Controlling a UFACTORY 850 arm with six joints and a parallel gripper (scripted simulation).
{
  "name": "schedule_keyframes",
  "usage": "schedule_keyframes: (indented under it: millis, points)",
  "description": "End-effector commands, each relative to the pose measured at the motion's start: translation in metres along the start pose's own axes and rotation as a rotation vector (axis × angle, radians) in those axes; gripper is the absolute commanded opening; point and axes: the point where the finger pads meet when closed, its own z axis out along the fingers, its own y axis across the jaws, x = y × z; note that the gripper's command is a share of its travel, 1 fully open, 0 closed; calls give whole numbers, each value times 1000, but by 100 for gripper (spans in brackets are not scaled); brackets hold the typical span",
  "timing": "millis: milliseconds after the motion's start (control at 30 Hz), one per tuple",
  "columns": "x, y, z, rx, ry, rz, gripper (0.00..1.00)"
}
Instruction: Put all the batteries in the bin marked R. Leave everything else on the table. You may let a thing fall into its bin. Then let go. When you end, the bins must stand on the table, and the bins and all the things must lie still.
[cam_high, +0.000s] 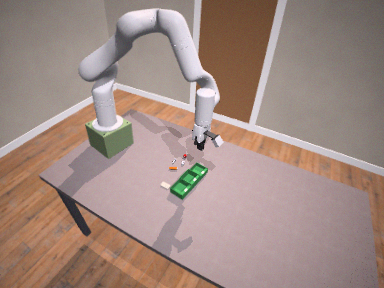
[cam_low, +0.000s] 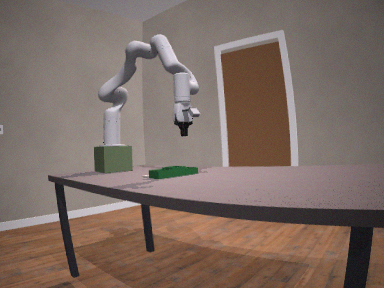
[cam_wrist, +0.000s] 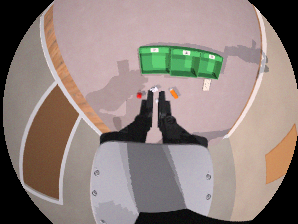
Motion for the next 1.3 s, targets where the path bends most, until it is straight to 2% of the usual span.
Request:
schedule_keyframes:
  millis: [0,100,133,500,567,600,933,1067,1133,1167,1267]
  points:
    - [0,0,-3,0,1,0,7]
    - [0,0,-3,0,1,0,7]
    - [-5,3,2,0,1,50,28]
    - [-68,36,60,4,-6,442,28]
    - [-68,36,60,4,-6,442,28]
    - [-74,39,66,3,-7,540,28]
    - [-131,68,119,-1,-11,851,28]
    - [-132,69,120,-11,-12,989,28]
    - [-132,69,120,-11,-12,989,28]
    - [-132,69,120,-12,-10,1089,28]
    - [-132,69,120,-12,-9,1159,28]
